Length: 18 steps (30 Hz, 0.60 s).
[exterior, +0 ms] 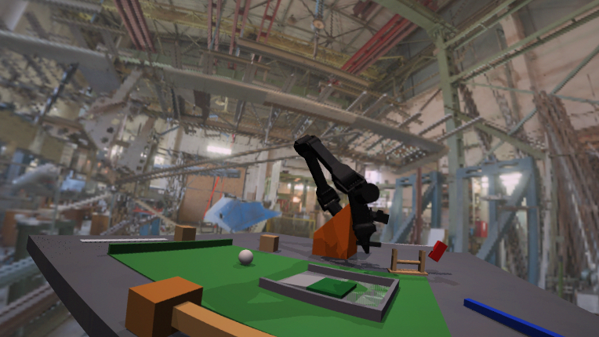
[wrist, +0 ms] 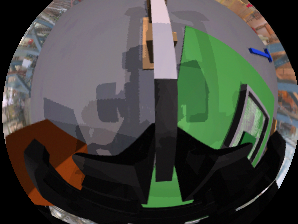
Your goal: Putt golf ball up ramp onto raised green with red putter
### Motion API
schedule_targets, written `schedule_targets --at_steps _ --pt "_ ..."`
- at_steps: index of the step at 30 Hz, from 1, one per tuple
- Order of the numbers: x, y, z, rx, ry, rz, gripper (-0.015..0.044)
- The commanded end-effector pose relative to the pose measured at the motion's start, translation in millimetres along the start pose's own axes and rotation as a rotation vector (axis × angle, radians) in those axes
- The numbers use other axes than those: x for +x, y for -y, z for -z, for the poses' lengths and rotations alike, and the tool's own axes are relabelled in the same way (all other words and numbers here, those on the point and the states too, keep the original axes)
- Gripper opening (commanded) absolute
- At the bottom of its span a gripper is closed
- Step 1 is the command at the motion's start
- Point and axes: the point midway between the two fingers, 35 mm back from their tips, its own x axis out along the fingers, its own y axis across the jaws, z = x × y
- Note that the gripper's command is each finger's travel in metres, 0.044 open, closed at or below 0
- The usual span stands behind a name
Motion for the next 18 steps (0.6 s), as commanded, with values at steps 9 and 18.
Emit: schedule_targets --at_steps 9,18 --pt "-72 0 -21 0.001 0.017 0.014 0.0000" --pt "-81 7 12 0.168 0.025 0.028 0.0000"
